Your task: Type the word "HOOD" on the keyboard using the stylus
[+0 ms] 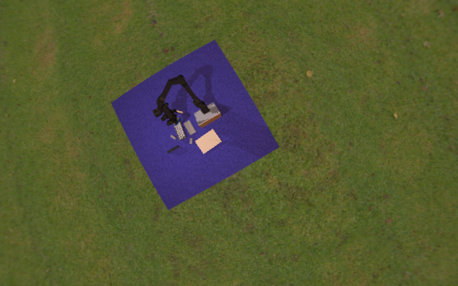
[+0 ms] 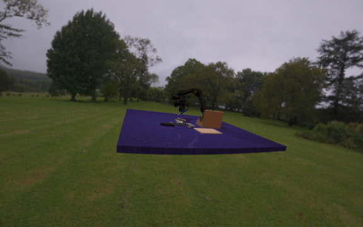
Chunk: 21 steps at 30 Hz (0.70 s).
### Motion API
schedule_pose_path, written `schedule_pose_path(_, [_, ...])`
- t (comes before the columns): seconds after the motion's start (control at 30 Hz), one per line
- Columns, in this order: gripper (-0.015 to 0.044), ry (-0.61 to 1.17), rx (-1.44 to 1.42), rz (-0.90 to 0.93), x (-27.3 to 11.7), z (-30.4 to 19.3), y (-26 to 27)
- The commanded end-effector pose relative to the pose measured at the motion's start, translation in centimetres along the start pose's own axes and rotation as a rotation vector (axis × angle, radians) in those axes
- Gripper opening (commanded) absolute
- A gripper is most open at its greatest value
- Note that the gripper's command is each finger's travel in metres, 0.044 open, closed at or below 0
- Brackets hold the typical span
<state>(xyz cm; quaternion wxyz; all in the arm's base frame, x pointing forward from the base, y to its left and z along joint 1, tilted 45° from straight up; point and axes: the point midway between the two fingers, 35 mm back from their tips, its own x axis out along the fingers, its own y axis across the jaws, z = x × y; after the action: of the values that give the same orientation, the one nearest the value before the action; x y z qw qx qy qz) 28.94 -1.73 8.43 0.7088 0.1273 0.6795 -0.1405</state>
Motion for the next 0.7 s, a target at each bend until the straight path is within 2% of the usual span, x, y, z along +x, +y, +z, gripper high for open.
schedule_pose_path(0.0, [0.0000,0.049,0.119,0.021,0.5,0.9,1.4])
schedule_pose_path(0.67, [0.0000,0.277,0.655,0.009,4.1,3.6,6.8])
